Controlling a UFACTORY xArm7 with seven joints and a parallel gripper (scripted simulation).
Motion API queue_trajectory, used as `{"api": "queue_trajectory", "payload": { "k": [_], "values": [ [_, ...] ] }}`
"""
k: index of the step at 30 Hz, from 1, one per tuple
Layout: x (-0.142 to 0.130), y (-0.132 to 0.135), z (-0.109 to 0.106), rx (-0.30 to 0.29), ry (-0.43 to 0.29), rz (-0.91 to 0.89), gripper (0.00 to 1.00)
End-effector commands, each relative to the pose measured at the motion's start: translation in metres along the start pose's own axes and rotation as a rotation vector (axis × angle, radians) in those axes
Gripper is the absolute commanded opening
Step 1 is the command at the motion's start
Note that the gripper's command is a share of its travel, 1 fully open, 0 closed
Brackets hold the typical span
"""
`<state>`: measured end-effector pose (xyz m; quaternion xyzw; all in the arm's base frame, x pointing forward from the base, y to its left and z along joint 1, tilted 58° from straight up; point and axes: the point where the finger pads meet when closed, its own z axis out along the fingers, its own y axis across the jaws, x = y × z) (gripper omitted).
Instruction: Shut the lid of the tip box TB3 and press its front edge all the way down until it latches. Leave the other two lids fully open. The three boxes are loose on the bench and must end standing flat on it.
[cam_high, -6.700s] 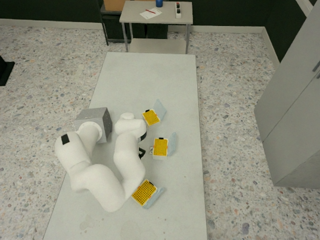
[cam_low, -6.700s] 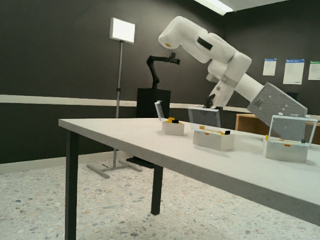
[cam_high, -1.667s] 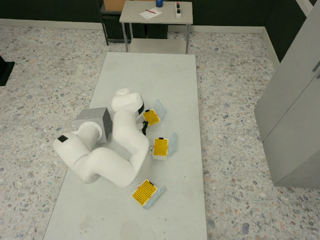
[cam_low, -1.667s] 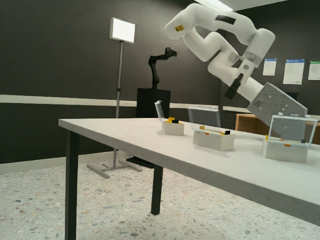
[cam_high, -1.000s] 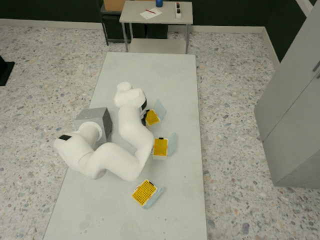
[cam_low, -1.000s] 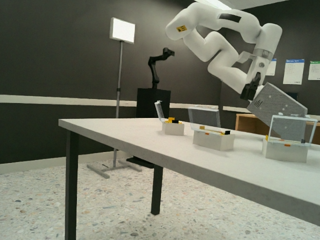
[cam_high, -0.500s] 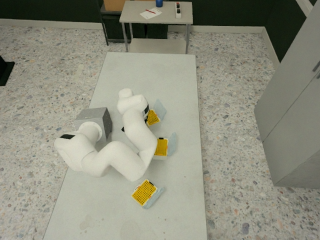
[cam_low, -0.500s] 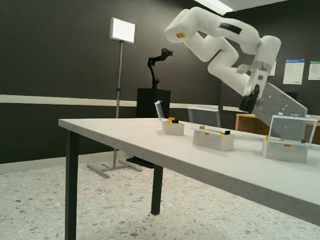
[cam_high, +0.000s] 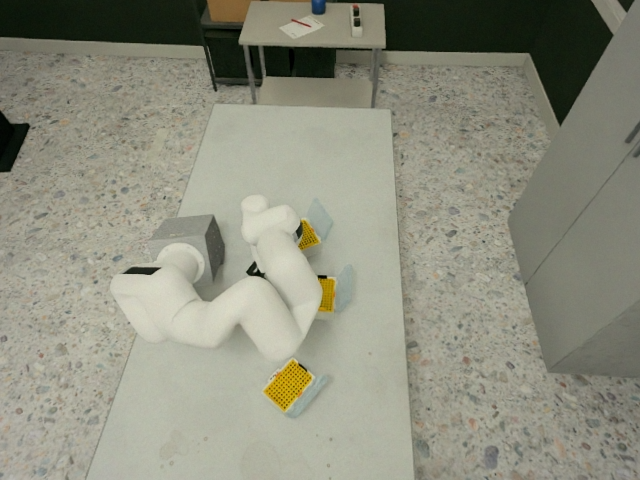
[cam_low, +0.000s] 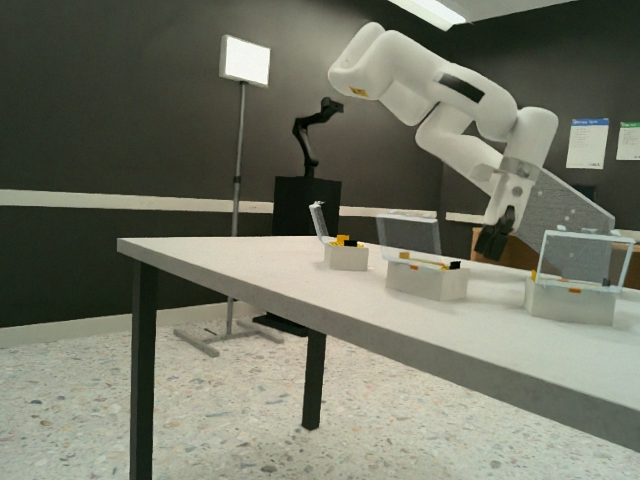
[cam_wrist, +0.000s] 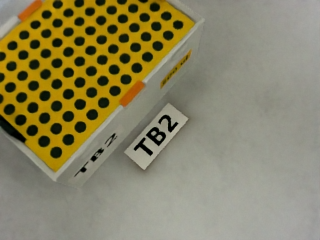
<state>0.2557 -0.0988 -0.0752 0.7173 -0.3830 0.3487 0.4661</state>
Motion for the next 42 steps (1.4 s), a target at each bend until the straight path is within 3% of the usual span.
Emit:
{"api": "queue_trajectory", "payload": {
  "k": [1,3,42],
  "values": [
    [-0.0073,-0.0031,0.0241,0.005,0.000,0.002,1.00],
    [-0.0099,-0.0032,0.0336,0.005,0.000,0.002,1.00],
    [-0.0099,-0.0032,0.0336,0.005,0.000,0.002,1.00]
  ]
}}
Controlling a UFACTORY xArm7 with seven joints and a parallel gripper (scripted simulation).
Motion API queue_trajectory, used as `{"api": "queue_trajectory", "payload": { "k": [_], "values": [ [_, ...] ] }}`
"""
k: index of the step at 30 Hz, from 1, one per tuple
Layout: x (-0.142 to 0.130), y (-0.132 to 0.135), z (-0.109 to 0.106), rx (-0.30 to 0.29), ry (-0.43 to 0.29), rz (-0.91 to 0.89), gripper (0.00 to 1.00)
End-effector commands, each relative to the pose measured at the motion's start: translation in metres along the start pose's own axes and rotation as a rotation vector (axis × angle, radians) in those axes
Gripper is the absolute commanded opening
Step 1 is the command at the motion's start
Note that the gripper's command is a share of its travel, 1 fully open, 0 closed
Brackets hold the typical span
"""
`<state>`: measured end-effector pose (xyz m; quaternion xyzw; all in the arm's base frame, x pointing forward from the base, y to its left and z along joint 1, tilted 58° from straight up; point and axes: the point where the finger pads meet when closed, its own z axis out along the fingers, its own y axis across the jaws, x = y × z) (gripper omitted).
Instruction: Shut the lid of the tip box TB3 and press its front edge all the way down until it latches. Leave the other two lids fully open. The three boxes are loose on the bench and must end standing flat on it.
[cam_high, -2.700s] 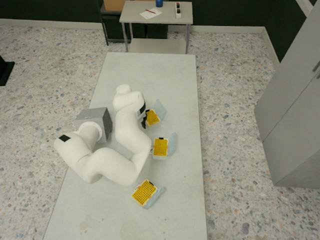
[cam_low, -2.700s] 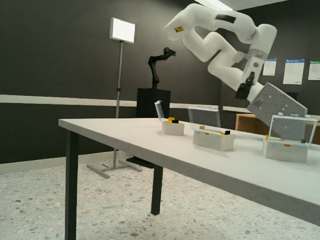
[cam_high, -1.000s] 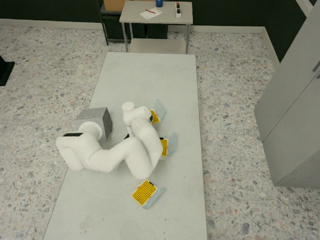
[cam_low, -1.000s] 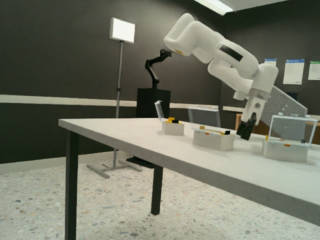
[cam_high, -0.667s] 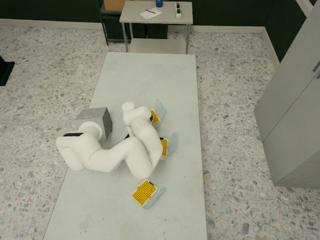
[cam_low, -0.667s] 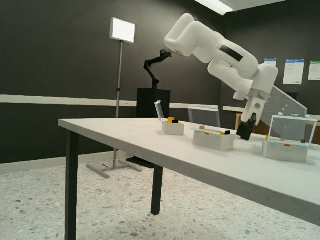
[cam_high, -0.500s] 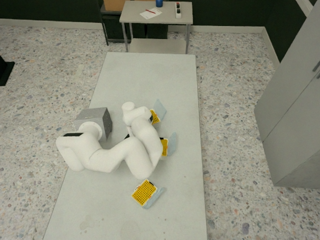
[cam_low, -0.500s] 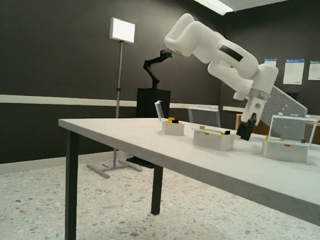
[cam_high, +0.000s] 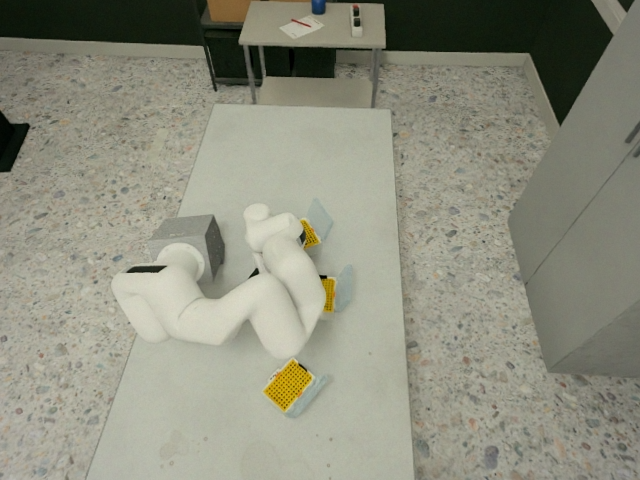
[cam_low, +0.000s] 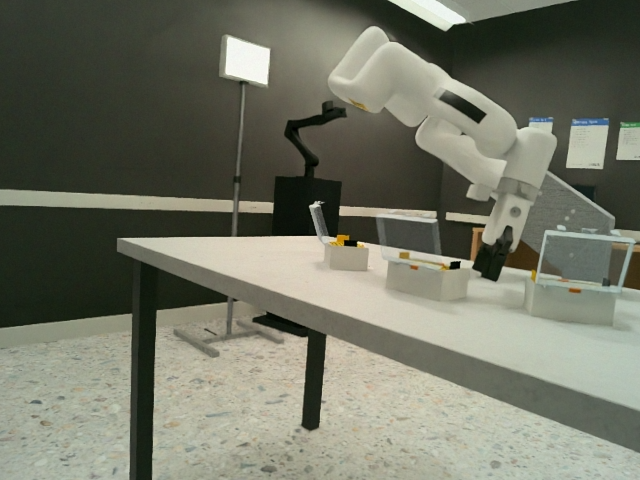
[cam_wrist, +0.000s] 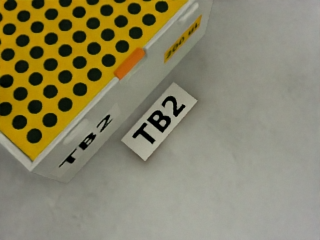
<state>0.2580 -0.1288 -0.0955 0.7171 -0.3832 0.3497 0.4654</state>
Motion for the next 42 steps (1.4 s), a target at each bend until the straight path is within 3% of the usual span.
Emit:
{"api": "queue_trajectory", "payload": {
  "k": [1,22,37,42],
  "values": [
    [0.000,-0.001,-0.001,0.004,-0.001,0.000,1.00],
    [0.000,-0.001,-0.001,0.004,-0.001,0.000,1.00],
    [0.019,-0.001,-0.074,0.004,-0.001,0.001,1.00],
    [0.023,-0.001,-0.088,0.004,-0.001,0.001,1.00]
  ]
}}
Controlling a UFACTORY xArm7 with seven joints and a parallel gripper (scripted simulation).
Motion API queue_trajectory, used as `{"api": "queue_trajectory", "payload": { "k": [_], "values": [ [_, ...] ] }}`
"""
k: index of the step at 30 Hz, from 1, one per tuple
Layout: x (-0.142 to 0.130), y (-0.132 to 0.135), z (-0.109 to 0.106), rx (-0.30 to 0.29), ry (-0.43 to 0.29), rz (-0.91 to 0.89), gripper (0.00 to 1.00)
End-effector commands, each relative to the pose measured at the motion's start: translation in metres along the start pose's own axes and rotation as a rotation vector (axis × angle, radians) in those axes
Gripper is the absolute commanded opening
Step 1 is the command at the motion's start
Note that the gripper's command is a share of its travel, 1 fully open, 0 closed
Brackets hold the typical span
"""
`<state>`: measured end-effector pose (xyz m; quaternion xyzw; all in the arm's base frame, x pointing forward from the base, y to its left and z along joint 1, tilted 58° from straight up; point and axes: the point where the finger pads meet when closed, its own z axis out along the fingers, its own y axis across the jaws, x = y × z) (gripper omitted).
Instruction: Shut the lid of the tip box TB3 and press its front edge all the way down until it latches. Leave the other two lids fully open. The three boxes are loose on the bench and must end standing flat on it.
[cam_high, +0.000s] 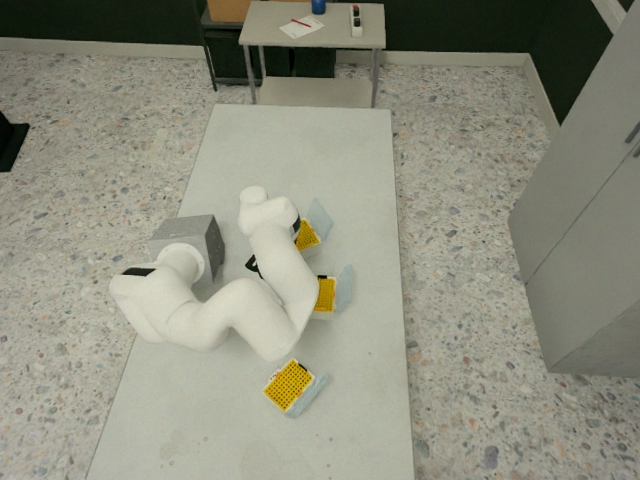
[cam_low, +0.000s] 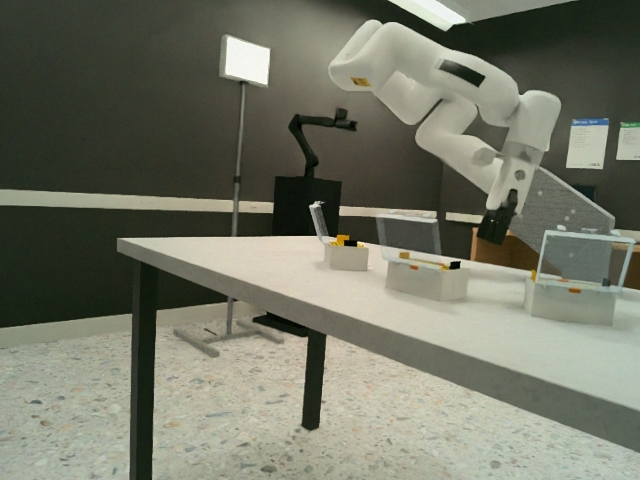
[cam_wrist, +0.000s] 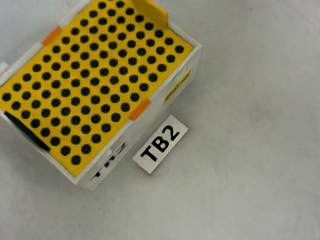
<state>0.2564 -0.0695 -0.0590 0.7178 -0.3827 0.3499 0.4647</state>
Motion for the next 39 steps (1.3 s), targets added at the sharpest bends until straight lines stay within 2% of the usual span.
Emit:
{"api": "queue_trajectory", "payload": {
  "k": [1,12,21,29,31,33,39],
  "values": [
    [0.007,-0.001,-0.026,0.002,-0.001,0.001,1.00],
    [0.021,-0.001,-0.079,0.002,-0.001,0.002,1.00],
    [0.021,-0.001,-0.079,0.002,-0.001,0.002,1.00],
    [-0.015,-0.014,-0.089,0.071,-0.001,-0.256,1.00],
    [-0.015,-0.014,-0.089,0.071,-0.001,-0.256,1.00],
    [-0.025,-0.017,-0.091,0.086,-0.001,-0.312,1.00],
    [-0.052,-0.027,-0.098,0.086,-0.002,-0.312,1.00]
  ]
}}
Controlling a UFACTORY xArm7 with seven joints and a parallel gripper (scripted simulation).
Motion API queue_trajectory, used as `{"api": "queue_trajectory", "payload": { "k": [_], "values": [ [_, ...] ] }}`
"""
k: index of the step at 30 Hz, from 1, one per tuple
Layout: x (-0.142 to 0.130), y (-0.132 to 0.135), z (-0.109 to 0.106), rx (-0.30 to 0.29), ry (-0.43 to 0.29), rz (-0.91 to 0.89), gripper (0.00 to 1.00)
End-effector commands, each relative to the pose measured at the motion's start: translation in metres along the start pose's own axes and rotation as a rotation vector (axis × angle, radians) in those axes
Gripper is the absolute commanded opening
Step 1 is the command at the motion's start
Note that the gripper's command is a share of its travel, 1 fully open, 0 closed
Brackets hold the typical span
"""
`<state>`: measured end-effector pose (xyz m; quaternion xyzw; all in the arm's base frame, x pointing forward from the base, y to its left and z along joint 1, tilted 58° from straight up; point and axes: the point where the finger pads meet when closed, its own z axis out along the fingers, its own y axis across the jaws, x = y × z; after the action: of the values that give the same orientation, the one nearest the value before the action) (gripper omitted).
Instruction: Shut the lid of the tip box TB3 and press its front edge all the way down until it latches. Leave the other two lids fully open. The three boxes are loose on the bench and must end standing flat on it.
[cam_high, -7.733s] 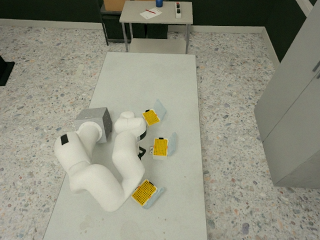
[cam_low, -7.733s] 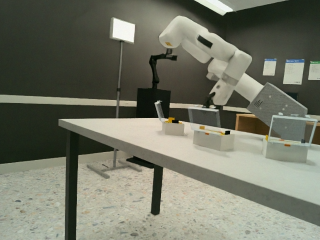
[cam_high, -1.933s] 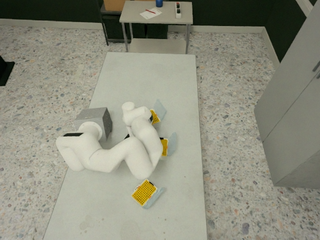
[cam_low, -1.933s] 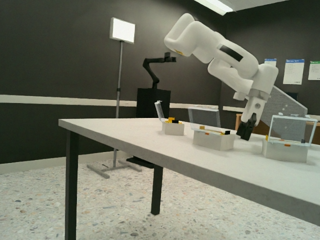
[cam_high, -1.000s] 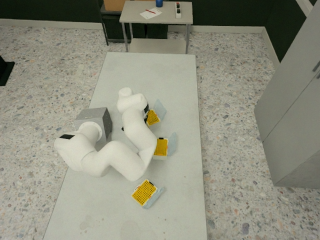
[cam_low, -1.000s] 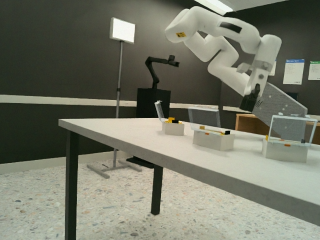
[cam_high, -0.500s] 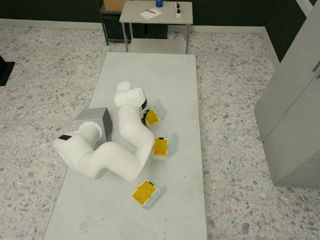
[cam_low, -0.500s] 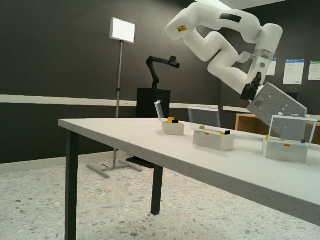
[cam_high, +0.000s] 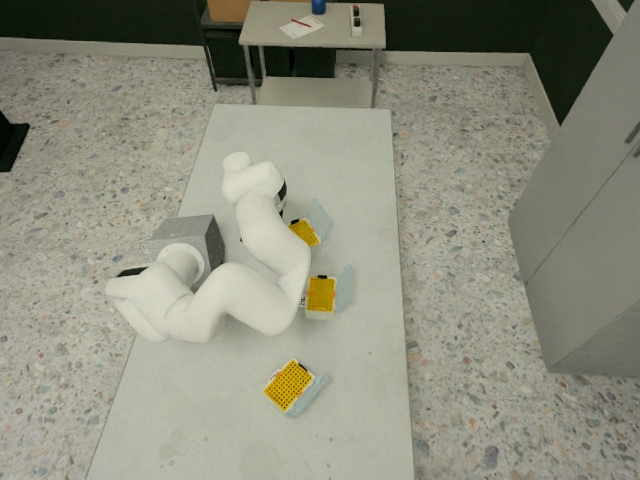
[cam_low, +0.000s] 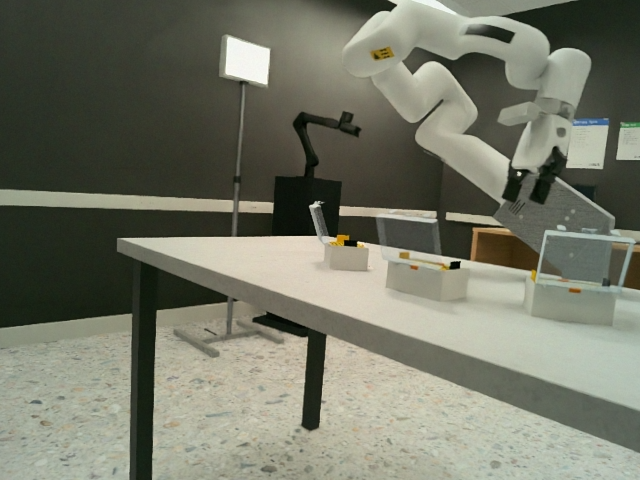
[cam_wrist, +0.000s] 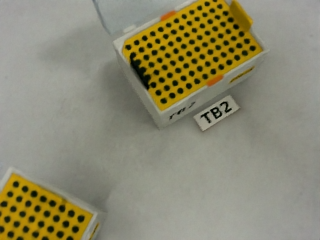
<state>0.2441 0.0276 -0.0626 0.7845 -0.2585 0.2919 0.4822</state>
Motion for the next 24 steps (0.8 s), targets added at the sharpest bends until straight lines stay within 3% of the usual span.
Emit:
{"api": "queue_trajectory", "payload": {
  "k": [1,9,16,24],
  "values": [
    [-0.020,-0.018,-0.007,0.006,0.000,-0.015,1.00],
    [-0.020,-0.018,-0.007,0.006,0.000,-0.015,1.00],
    [-0.052,-0.028,-0.015,0.066,0.000,-0.240,1.00],
    [-0.089,-0.041,-0.025,0.067,-0.001,-0.241,1.00]
  ]
}}
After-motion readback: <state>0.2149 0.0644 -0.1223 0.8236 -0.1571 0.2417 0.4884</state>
